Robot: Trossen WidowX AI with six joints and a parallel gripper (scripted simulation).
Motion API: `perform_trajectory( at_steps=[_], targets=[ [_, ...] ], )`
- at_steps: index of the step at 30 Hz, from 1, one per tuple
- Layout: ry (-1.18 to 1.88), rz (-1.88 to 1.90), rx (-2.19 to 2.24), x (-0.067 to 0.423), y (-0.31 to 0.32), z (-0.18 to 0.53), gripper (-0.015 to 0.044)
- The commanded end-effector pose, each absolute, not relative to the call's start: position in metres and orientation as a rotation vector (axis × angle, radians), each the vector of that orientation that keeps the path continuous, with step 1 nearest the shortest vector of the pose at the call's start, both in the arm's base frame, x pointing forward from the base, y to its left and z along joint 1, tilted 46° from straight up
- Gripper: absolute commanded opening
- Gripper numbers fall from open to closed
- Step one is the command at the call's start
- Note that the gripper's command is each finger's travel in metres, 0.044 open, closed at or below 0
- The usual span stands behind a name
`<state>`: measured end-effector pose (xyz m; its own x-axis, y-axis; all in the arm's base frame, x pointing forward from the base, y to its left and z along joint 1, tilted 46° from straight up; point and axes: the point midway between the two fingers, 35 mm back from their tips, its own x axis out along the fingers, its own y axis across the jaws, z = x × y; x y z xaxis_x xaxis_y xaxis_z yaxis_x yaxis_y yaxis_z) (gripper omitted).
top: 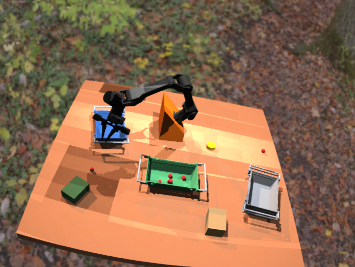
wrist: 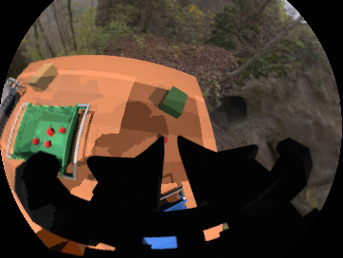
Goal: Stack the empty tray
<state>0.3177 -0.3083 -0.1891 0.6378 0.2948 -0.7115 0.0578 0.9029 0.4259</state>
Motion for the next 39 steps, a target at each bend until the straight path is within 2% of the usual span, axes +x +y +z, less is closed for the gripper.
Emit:
perform_trajectory(
  at_steps=[1, 16, 29, 39],
  targets=[
    [1.101, 0.315, 0.545, 0.35, -0.247, -0.171, 0.0082],
    [1.498, 0.582, 0.648, 0.366, -0.141, -0.114, 0.0082],
    [1.503, 0.585, 0.649, 0.367, -0.137, -0.116, 0.0082],
    [1.502, 0.586, 0.65, 0.367, -0.105, -0.147, 0.0082]
  ],
)
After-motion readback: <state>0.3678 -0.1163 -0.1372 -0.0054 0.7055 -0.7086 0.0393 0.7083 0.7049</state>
